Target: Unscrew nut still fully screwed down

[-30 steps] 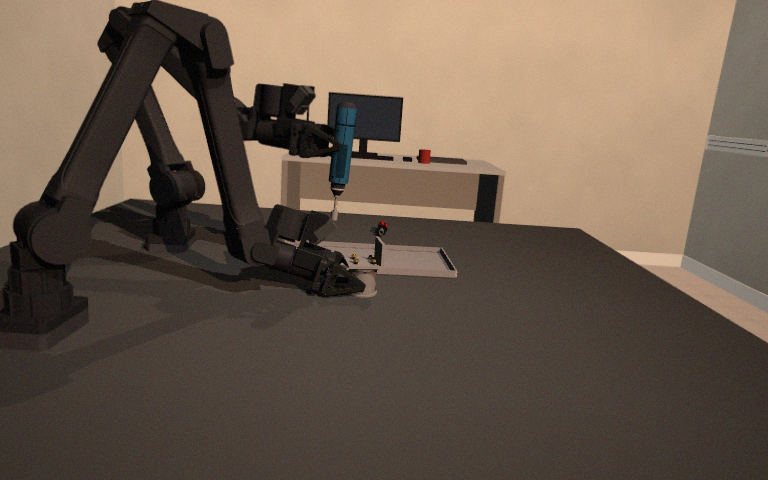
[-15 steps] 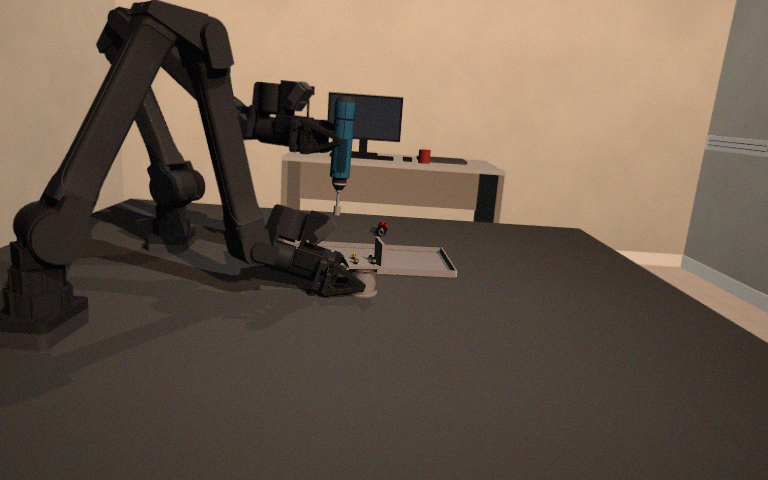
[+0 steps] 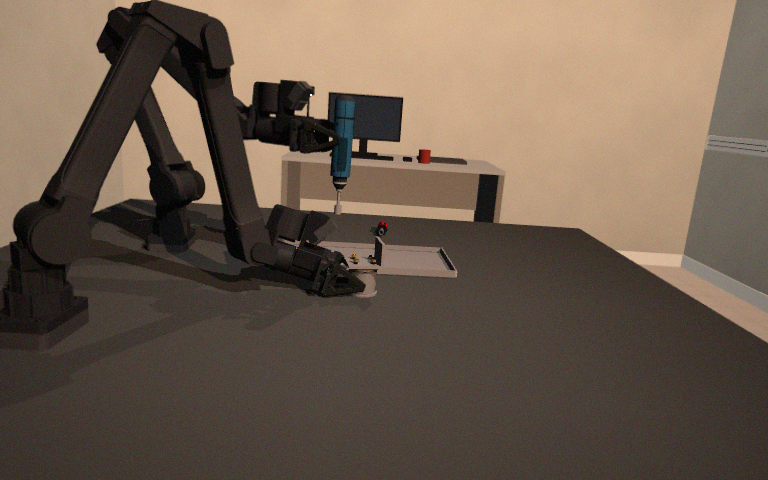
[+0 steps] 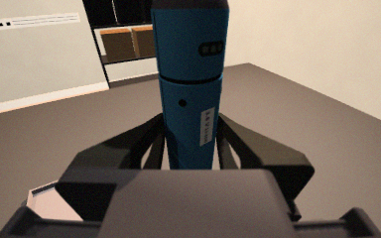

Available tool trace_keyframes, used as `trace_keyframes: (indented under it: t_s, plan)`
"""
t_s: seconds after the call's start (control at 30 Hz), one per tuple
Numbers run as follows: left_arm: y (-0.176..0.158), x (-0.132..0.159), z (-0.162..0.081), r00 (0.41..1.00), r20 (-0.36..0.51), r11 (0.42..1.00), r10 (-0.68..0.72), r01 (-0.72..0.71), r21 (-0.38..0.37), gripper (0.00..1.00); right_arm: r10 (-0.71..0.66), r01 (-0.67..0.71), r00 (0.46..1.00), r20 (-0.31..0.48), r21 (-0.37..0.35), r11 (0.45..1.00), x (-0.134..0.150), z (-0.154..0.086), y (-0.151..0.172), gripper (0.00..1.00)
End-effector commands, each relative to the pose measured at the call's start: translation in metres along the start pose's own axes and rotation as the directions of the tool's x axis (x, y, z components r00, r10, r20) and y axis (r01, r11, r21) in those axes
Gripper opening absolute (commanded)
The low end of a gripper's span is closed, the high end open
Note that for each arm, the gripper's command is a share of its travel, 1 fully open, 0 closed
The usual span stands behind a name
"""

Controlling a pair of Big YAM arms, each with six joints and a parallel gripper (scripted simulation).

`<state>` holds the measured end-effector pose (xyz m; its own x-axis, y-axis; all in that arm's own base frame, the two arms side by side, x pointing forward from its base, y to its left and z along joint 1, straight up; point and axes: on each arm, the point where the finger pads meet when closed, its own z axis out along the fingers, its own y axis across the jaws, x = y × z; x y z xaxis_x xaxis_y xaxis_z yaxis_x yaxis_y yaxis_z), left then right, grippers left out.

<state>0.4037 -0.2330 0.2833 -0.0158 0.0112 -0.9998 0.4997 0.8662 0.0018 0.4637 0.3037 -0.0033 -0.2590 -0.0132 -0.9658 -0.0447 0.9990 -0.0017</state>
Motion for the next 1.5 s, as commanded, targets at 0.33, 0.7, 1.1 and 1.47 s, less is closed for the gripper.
trace_keyframes:
  t_s: [0.33, 0.7, 1.1, 1.47]
  plan:
    - [0.0045, -0.0594, 0.0117, 0.990, 0.139, 1.000, 0.005, -0.004, -0.008, 0.42, 0.018, -0.017, 1.000, 0.019, -0.004, 1.000, -0.0097, 0.0034, 0.0040, 0.59]
    - [0.0045, -0.0615, 0.0118, 0.990, 0.144, 1.000, 0.003, -0.002, -0.007, 0.42, 0.018, -0.017, 1.000, 0.019, -0.004, 1.000, -0.0097, 0.0034, 0.0040, 0.59]
    - [0.0046, -0.0641, 0.0116, 0.989, 0.150, 1.000, -0.001, 0.002, -0.007, 0.42, 0.018, -0.017, 1.000, 0.019, -0.004, 1.000, -0.0097, 0.0034, 0.0040, 0.59]
    - [0.0046, -0.0647, 0.0120, 0.988, 0.152, 1.000, -0.004, 0.005, -0.007, 0.42, 0.018, -0.017, 1.000, 0.019, -0.004, 1.000, -0.0097, 0.0034, 0.0040, 0.59]
